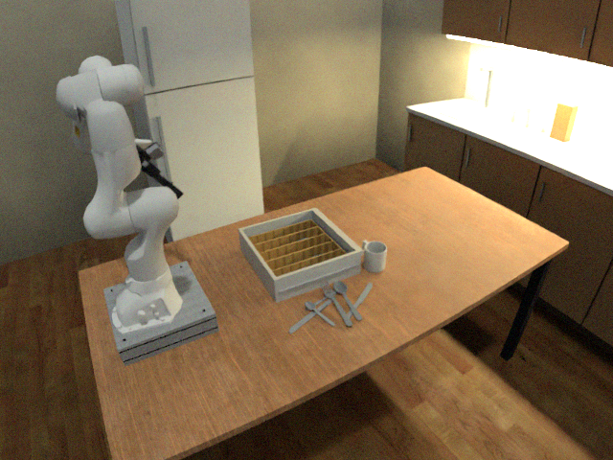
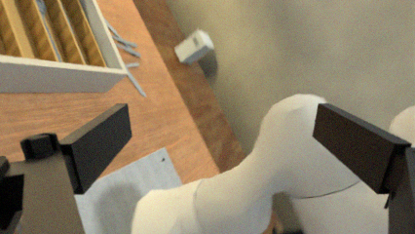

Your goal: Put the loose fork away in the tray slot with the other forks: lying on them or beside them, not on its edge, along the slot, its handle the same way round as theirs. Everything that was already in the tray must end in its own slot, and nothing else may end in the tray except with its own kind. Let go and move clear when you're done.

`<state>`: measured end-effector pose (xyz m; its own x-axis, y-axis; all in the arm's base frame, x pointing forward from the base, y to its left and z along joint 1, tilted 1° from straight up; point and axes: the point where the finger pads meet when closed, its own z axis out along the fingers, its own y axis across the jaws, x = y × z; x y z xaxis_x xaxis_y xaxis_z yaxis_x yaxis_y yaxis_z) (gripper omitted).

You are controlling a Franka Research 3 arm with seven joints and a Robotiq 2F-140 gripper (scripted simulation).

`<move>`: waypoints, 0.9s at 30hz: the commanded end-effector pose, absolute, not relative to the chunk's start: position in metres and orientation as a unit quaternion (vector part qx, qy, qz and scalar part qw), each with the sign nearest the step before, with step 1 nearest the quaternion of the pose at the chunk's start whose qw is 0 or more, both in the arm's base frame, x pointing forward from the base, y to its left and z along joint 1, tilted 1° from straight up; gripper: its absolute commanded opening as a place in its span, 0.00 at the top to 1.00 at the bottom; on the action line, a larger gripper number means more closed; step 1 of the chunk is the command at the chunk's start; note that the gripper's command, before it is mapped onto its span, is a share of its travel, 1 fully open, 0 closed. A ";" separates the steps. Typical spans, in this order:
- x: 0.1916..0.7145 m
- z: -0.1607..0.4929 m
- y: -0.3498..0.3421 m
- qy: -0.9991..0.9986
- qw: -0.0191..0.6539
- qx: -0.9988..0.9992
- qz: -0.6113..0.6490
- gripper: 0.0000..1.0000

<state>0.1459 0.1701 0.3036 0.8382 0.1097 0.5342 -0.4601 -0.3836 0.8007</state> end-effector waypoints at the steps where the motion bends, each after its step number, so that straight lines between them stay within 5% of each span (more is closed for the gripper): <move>1: 0.156 0.285 0.171 -0.185 0.506 0.799 0.267 0.00; 27: 0.201 0.233 0.164 -0.434 0.401 0.773 0.233 0.00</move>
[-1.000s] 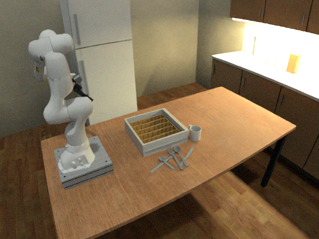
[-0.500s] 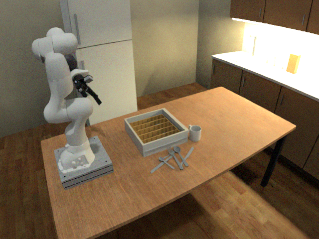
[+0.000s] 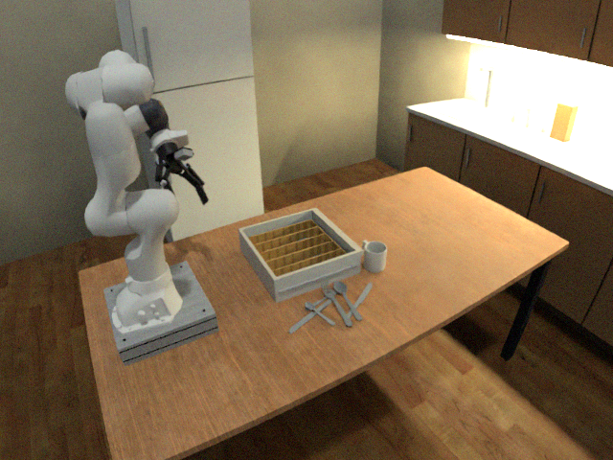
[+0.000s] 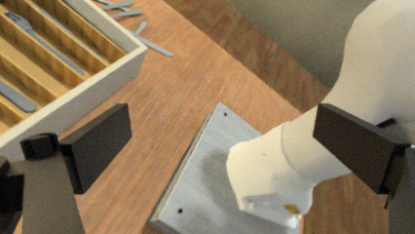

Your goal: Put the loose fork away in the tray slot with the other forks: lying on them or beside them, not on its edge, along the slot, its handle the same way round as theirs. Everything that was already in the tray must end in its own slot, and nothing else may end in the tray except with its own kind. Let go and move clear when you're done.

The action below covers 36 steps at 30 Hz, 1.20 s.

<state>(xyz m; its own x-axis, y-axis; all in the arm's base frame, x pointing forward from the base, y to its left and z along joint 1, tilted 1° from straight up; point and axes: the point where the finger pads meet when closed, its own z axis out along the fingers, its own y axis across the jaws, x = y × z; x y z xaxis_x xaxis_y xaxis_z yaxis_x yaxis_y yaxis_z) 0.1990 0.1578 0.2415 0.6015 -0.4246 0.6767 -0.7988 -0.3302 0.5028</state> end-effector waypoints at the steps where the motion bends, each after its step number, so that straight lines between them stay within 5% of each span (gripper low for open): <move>1: 0.206 0.229 0.163 -0.460 0.390 0.764 0.229 0.00; 36: 0.281 0.185 0.151 -0.762 0.246 0.576 0.162 0.00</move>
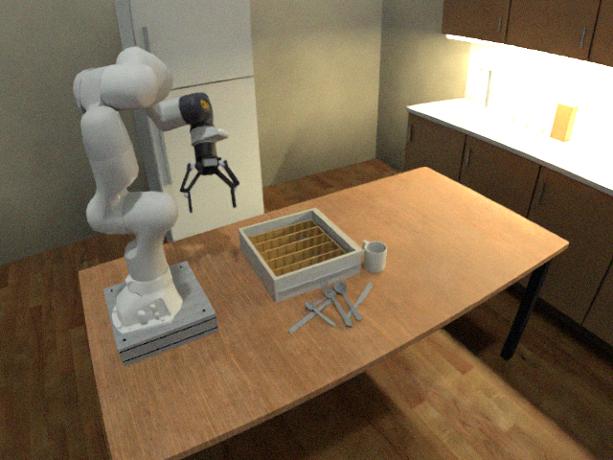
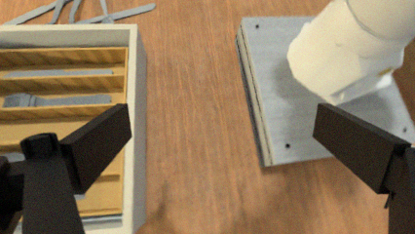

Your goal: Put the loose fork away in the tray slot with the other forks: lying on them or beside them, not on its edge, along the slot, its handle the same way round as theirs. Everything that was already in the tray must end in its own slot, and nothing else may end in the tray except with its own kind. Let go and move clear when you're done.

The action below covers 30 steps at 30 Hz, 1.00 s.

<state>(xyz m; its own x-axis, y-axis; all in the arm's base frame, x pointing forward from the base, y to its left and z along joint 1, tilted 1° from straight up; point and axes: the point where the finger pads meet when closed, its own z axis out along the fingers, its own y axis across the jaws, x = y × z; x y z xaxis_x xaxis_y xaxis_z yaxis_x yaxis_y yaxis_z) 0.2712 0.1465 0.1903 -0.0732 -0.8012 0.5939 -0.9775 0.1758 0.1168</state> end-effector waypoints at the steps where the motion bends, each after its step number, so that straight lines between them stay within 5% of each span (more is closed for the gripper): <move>1: 0.283 0.184 0.151 -0.770 0.242 0.569 0.160 0.00; 30: 0.358 0.171 0.121 -0.938 0.127 0.310 0.090 0.00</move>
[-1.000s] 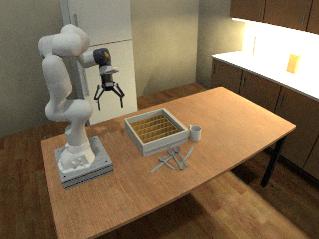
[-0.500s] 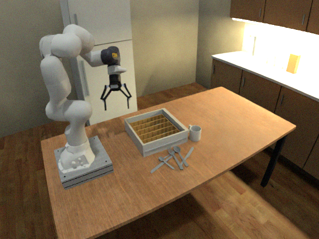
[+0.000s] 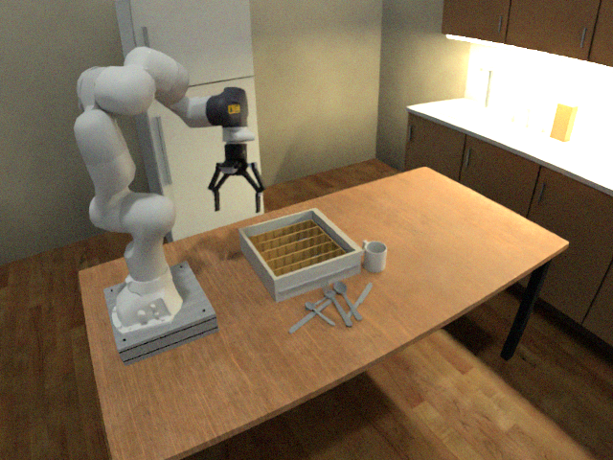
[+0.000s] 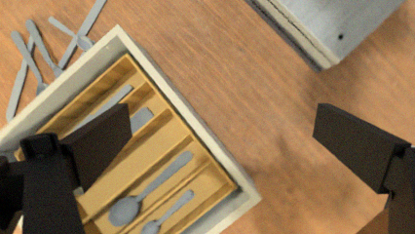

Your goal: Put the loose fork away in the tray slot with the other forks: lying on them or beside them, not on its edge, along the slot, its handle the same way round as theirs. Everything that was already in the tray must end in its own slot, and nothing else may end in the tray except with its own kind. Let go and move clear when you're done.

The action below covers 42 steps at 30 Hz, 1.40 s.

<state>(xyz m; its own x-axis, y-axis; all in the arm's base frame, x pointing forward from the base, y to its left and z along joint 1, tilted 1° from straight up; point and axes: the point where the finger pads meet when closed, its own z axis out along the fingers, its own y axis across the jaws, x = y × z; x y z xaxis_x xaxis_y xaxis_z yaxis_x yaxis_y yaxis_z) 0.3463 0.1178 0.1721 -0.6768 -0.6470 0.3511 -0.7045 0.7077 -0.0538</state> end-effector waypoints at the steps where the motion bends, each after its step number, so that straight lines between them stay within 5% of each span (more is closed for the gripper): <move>1: 0.358 0.171 0.121 -0.938 0.127 0.310 0.090 0.00; 42: 0.444 0.179 0.047 -0.999 0.007 -0.041 0.000 0.00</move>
